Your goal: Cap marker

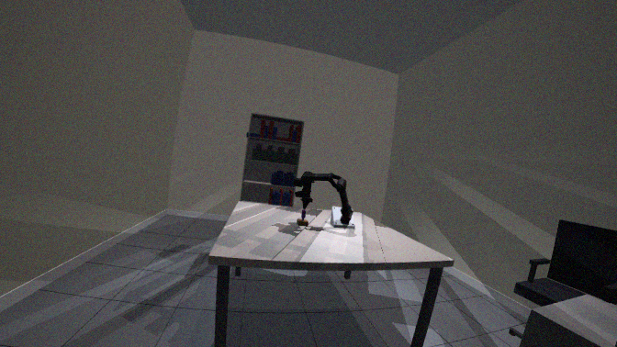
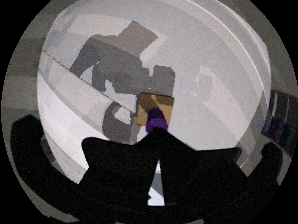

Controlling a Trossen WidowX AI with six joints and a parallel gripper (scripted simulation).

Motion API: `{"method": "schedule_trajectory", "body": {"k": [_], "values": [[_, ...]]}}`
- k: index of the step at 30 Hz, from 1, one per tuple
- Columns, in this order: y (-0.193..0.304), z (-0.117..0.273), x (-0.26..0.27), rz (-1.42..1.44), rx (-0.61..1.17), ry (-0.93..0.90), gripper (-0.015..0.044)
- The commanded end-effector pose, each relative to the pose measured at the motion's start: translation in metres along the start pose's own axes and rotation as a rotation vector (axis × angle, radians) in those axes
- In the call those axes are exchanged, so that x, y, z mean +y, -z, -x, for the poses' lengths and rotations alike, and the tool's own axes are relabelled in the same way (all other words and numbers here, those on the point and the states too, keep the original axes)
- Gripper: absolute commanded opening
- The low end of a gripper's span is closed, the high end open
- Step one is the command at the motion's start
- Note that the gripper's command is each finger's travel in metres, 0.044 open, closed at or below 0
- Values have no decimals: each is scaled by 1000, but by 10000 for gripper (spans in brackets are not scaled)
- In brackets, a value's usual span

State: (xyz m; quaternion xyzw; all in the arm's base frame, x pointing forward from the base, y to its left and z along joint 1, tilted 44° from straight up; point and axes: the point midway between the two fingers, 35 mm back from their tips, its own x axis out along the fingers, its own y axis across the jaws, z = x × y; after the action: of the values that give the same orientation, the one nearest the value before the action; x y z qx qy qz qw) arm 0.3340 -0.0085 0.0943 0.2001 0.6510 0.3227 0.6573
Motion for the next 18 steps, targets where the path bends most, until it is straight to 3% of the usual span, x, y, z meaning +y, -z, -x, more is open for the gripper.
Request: {"method": "schedule_trajectory", "body": {"k": [1, 18], "values": [[1, -9, 1, -5, 3, -6, 0], [-1, -11, 0, 1, -9, 3, 0]]}}
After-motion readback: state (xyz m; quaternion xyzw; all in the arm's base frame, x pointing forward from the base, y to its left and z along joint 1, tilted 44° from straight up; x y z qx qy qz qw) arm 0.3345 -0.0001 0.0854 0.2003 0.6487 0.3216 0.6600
